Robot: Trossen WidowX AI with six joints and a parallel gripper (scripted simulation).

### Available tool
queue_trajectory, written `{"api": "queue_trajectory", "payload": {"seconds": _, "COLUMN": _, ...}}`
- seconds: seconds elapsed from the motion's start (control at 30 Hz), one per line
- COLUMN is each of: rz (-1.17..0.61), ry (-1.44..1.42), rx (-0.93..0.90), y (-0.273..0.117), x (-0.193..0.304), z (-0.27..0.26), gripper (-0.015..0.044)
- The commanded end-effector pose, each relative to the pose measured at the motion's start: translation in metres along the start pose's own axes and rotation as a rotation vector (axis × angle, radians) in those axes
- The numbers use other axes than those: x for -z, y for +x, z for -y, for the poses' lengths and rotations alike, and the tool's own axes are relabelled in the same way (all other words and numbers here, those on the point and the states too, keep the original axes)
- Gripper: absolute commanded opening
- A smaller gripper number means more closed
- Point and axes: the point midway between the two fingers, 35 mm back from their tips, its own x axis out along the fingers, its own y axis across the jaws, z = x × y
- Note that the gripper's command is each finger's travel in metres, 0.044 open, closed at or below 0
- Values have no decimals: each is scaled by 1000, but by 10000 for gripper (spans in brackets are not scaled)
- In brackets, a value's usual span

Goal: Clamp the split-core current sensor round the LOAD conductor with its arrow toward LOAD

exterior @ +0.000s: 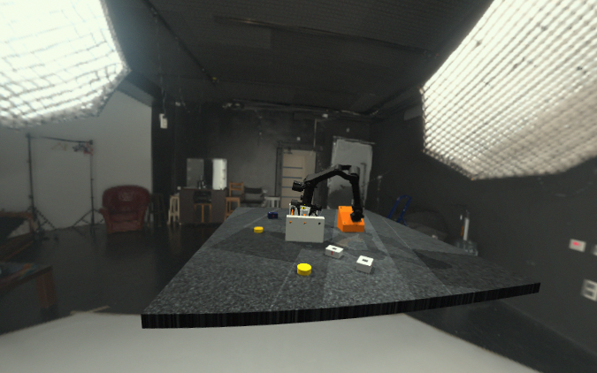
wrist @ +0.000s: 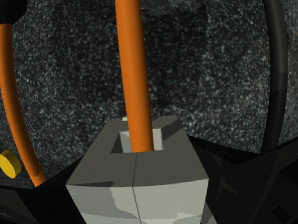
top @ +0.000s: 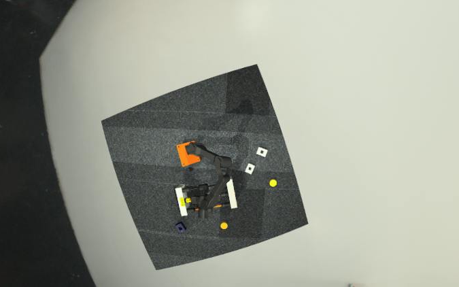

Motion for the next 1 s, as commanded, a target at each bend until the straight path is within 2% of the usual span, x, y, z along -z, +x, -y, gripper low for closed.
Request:
{"api": "queue_trajectory", "payload": {"seconds": 0.0, "rz": 0, "ry": 0, "rx": 1, "y": 0, "x": 0, "z": 0, "gripper": 256}}
{"api": "queue_trajectory", "payload": {"seconds": 0.57, "rz": 0, "ry": 0, "rx": 1, "y": 0, "x": 0, "z": 0, "gripper": 256}}
{"api": "queue_trajectory", "payload": {"seconds": 0.97, "rz": 0, "ry": 0, "rx": 0, "y": 0, "x": 0, "z": 0, "gripper": 176}}
